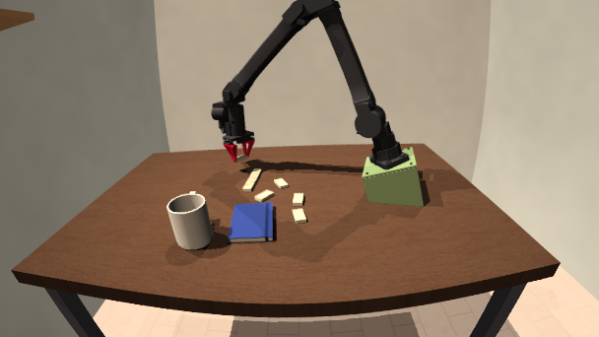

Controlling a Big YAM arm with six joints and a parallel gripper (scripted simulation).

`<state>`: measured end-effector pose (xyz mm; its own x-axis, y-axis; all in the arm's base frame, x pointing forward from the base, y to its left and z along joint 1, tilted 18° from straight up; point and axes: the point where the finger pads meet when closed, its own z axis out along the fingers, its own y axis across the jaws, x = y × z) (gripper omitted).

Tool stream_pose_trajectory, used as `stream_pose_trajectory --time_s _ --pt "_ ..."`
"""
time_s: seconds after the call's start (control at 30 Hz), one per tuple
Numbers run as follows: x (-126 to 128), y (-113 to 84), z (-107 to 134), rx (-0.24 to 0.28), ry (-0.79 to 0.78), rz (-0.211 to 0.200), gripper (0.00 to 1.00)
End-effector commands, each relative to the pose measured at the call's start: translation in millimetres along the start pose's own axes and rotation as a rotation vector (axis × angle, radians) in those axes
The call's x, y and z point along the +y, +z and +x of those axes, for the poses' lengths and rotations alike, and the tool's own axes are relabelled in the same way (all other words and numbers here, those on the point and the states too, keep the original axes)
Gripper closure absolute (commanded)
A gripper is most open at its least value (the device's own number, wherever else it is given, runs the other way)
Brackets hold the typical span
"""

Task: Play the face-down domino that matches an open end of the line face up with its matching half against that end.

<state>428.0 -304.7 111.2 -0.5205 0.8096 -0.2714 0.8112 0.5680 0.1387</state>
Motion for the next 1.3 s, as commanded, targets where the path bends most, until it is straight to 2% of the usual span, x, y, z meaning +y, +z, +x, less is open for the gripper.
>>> stream_pose_trajectory --time_s 0.0,0.23,0.47,0.5,0.8,1.03,1.07,1.27 --pt "0 -17.9 -5 -0.016 -0.002 -0.005 0.49" --pt "-2 -57.6 -11 -0.04 -0.005 -0.011 0.49" --pt "-2 -57.6 -11 -0.04 -0.005 -0.011 0.49" --pt "-3 -36.7 6 0.009 -0.003 0.004 0.49" --pt "0 -92.2 -16 -0.057 -0.008 -0.019 0.49" --pt "0 -92.2 -16 -0.057 -0.008 -0.019 0.49" --pt "-5 -62.0 10 0.016 -0.005 0.006 0.49" --pt "3 -98.0 -16 -0.048 -0.008 -0.018 0.49"
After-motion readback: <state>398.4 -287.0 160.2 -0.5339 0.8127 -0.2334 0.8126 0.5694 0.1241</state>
